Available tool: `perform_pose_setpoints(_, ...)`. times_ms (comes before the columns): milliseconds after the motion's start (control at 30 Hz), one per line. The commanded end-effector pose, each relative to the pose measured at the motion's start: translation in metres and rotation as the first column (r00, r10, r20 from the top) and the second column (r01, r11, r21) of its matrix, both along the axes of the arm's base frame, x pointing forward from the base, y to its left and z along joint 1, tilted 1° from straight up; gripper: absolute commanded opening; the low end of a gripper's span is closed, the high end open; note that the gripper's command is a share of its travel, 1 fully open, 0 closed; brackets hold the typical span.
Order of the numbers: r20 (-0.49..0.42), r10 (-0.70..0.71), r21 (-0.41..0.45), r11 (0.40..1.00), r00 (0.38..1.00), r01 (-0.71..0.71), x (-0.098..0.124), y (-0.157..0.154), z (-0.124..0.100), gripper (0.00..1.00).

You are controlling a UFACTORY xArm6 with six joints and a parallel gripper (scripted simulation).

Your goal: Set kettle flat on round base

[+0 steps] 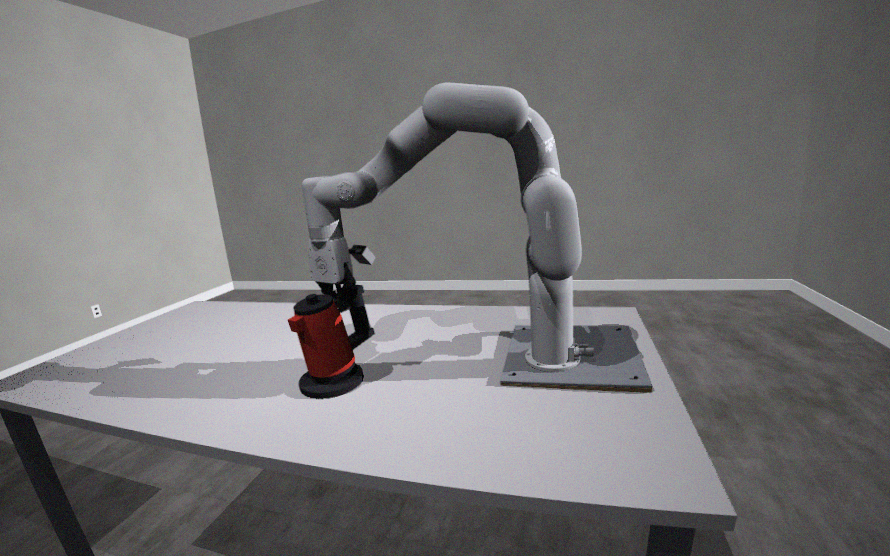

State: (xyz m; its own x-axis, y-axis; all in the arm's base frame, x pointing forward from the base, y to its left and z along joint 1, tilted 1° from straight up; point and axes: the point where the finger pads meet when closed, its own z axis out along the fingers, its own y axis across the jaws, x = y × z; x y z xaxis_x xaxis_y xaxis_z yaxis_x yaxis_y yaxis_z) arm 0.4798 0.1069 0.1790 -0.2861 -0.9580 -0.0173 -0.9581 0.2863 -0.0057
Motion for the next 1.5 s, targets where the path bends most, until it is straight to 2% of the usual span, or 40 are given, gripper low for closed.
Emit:
perform_pose_setpoints(0,0.005,0.0,0.001,1.0,1.0,0.0,0.0014,0.0003,0.0022,0.0)
perform_pose_setpoints(1467,0.005,0.0,0.001,1.0,1.0,0.0,0.0015,0.0004,-0.0038,0.0)
